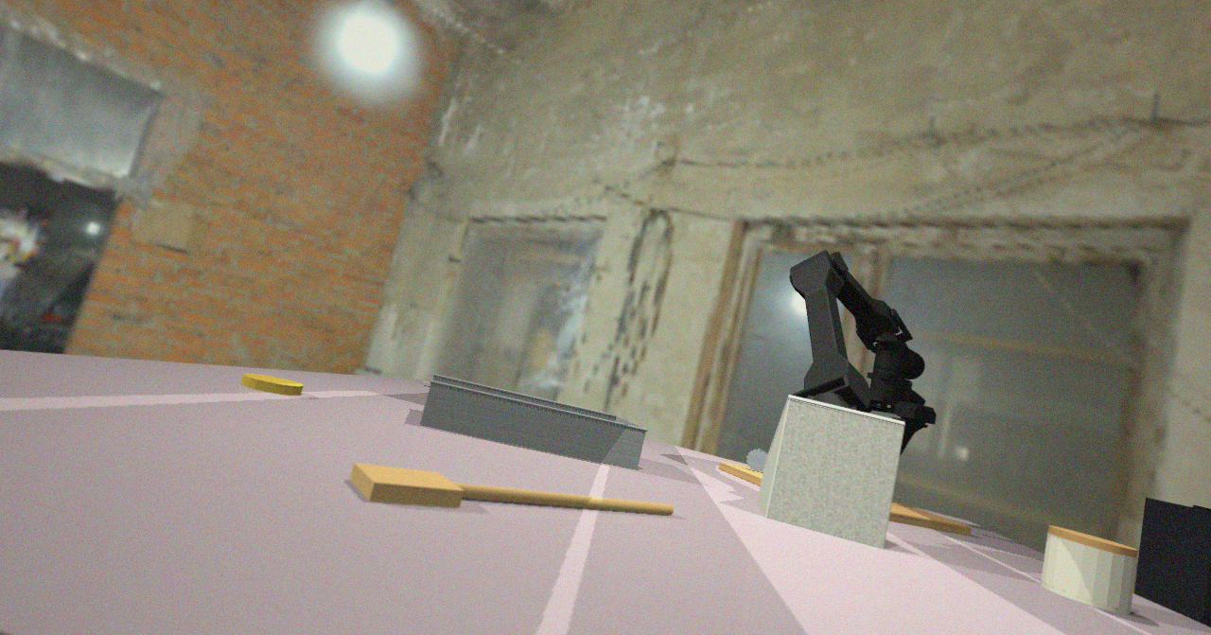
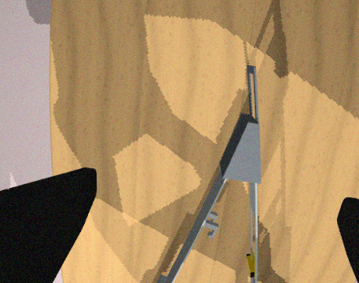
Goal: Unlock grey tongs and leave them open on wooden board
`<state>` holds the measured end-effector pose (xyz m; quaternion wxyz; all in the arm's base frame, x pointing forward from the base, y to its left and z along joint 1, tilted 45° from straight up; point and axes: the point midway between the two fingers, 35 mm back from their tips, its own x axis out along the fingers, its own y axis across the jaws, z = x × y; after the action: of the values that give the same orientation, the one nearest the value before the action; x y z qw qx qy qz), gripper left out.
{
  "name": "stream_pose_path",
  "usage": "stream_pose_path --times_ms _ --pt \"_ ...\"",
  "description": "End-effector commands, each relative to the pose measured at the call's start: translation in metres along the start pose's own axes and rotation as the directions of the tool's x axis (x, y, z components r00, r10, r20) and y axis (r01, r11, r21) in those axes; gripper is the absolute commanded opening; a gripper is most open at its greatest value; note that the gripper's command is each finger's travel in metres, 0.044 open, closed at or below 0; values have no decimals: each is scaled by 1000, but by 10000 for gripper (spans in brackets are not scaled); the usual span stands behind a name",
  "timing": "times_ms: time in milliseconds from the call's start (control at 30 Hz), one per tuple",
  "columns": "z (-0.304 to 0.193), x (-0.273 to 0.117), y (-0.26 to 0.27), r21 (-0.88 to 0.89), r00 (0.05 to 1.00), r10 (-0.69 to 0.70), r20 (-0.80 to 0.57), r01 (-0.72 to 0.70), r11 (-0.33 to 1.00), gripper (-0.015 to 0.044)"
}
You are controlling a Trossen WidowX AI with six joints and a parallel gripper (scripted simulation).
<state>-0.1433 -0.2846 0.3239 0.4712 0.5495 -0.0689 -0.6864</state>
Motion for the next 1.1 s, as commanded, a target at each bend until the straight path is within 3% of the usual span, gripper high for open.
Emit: stream_pose_path --times_ms 0,300,1067 --pt "25 -17 -1 0 1000 1 2 -1 1000 440" --pt "70 -58 -15 10 1000 11 26 -11 1000 440" --pt "71 -59 -15 10 1000 11 26 -11 1000 440"
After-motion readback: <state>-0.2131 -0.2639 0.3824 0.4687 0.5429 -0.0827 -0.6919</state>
